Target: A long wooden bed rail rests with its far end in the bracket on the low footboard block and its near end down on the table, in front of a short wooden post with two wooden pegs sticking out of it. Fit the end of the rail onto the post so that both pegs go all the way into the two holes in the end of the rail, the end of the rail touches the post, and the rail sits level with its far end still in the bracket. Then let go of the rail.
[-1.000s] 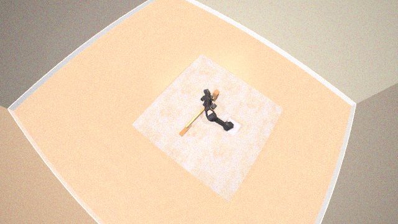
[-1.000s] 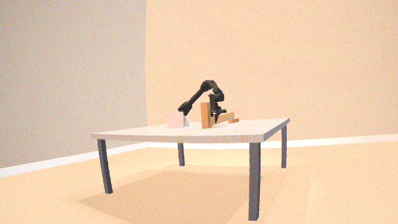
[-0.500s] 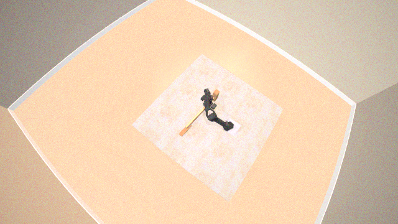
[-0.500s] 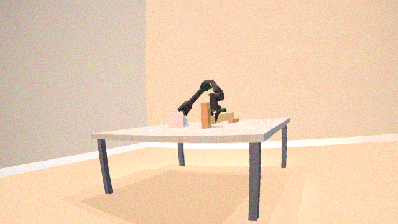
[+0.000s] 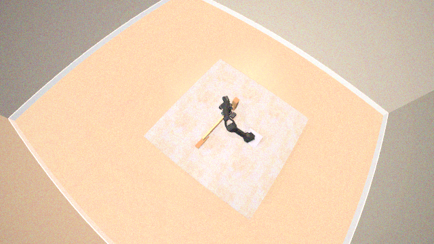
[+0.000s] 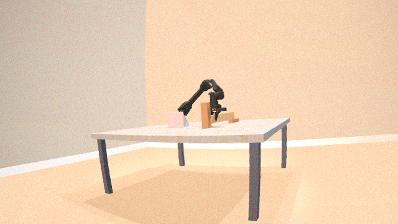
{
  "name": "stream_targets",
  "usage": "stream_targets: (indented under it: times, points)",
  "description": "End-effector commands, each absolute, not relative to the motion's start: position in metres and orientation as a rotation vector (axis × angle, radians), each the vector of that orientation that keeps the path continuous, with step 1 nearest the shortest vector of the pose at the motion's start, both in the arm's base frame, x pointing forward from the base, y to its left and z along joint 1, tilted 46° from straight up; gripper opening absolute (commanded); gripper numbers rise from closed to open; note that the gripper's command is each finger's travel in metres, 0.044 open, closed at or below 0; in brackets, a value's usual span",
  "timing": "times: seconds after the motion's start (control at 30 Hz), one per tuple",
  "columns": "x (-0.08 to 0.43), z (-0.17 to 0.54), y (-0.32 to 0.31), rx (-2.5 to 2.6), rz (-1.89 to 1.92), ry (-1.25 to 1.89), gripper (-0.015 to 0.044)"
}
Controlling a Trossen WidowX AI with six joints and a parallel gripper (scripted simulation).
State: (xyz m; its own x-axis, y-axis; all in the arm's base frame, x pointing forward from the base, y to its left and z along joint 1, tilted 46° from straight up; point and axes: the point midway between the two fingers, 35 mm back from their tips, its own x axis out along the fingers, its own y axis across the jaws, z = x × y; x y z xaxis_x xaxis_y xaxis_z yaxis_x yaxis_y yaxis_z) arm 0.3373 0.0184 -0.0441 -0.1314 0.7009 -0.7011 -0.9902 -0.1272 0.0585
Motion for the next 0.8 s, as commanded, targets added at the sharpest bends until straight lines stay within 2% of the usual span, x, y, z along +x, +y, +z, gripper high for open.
stream_targets:
  times: [0.0,0.77]
  points:
    - [0.3406,-0.0405,0.0135,-0.622,1.613,0.621,0.0]
    - [0.3412,-0.0348,0.0077,-0.622,1.613,0.622,0.0]
